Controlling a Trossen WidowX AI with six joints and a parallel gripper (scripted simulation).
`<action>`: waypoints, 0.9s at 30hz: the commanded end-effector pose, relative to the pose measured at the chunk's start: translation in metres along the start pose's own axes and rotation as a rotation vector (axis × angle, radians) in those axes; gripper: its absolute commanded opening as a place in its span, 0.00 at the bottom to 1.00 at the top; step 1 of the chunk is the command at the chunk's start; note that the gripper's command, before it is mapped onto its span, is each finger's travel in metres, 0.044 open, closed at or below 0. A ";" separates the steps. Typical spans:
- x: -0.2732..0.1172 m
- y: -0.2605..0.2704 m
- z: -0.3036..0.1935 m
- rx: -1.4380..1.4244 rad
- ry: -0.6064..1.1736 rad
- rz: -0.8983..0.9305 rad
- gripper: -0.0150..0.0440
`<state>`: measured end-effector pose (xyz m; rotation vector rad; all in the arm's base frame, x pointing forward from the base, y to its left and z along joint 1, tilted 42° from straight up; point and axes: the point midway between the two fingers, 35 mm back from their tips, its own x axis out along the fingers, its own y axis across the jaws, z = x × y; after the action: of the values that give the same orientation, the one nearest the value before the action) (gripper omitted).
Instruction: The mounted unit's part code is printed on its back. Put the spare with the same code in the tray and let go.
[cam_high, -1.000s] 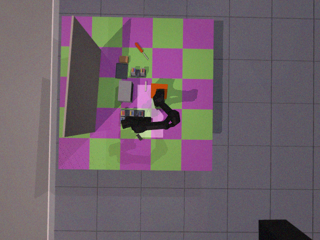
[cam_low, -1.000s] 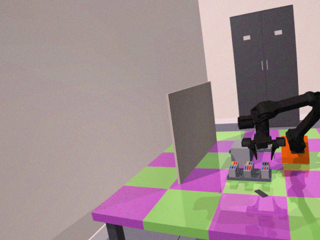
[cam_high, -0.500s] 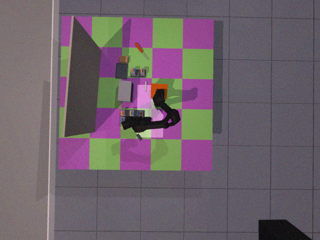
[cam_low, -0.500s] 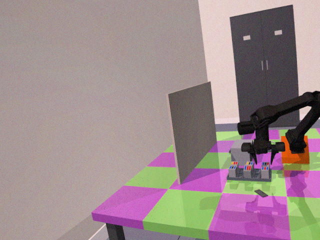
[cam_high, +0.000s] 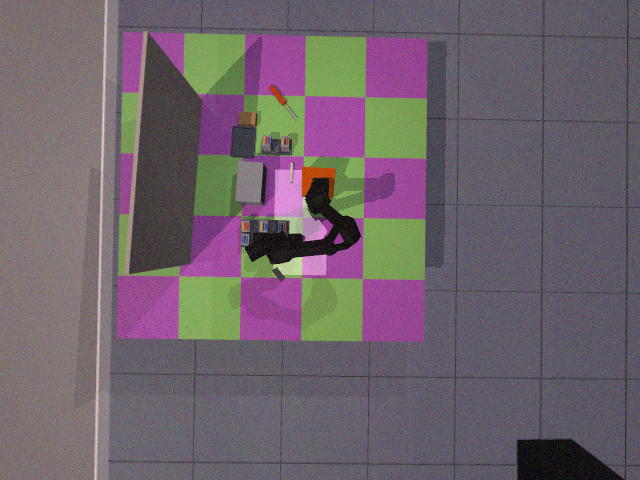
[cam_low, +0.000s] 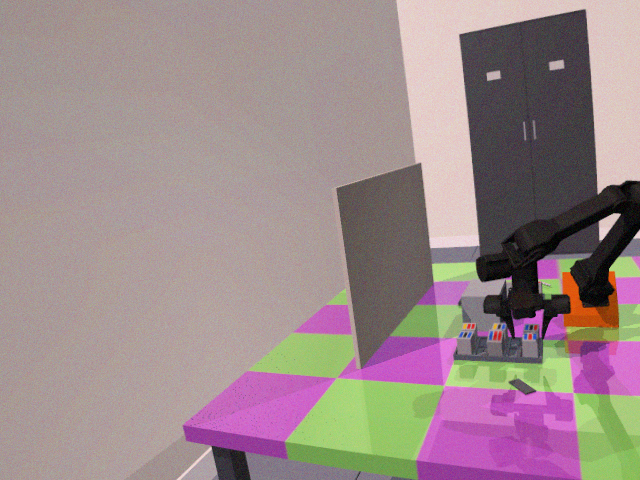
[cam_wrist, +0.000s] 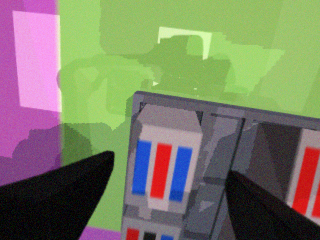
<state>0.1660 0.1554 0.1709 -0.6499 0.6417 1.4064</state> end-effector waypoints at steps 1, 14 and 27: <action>0.007 0.001 -0.001 0.002 0.003 0.000 0.76; 0.028 0.004 0.000 0.003 -0.006 -0.001 0.76; 0.029 0.005 0.000 0.002 -0.010 0.001 0.54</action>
<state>0.1630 0.1757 0.1490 -0.6407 0.6364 1.4090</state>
